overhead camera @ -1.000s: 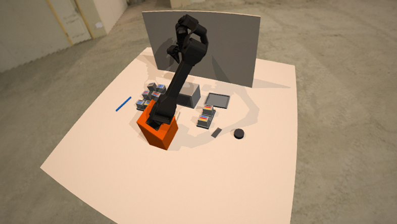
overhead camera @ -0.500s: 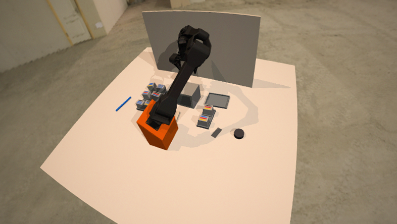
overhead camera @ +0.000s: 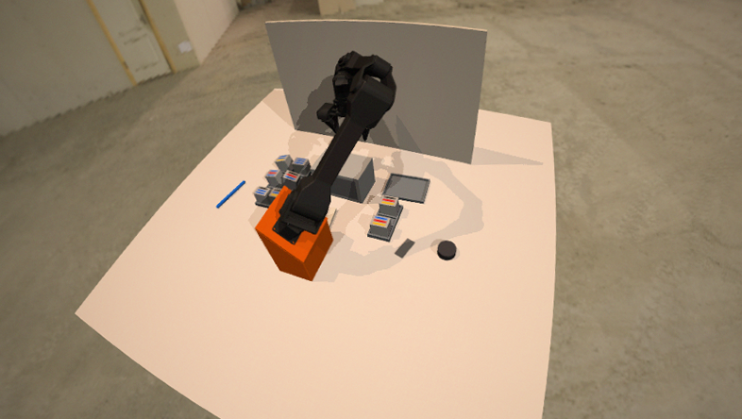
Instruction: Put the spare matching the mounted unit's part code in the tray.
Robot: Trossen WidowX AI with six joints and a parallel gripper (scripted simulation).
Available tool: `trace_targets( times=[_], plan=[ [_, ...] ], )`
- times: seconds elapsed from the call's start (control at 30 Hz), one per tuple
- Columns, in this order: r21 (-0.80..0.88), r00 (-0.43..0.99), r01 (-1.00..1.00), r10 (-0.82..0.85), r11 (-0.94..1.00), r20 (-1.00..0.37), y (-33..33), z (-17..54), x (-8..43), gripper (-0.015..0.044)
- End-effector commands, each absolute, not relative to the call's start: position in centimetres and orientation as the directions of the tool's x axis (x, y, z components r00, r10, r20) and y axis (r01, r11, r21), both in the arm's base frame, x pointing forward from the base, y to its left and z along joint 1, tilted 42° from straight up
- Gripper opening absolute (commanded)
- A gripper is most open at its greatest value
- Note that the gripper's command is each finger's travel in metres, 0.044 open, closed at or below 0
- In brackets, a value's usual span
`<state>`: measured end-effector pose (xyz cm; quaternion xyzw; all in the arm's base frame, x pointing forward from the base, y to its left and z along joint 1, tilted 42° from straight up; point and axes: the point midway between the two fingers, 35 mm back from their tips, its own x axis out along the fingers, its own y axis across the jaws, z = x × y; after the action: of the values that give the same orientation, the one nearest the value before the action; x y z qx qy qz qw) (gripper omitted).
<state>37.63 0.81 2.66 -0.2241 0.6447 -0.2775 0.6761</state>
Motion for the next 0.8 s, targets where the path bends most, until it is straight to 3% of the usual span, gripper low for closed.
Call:
trace_targets(
  times=[0.0,0.1,0.27,0.4,0.63,0.77],
  plan=[
    [-0.666,0.014,0.080,-0.669,0.742,-0.744,0.7,2.6,37.6,0.0440],
    [-0.665,0.016,-0.004,-0.665,0.747,-0.747,1.6,2.0,37.2,0.0440],
    [-0.532,0.018,-0.586,-0.646,0.611,-0.763,7.6,-2.5,33.4,0.0440],
    [-0.360,0.015,-0.839,-0.645,0.408,-0.764,10.5,-4.9,30.5,0.0440],
    [-0.015,0.010,-1.000,-0.657,0.001,-0.754,13.7,-8.1,25.3,0.0440],
    [0.022,0.010,-0.999,-0.659,-0.040,-0.752,14.0,-8.4,24.8,0.0440]
  ],
)
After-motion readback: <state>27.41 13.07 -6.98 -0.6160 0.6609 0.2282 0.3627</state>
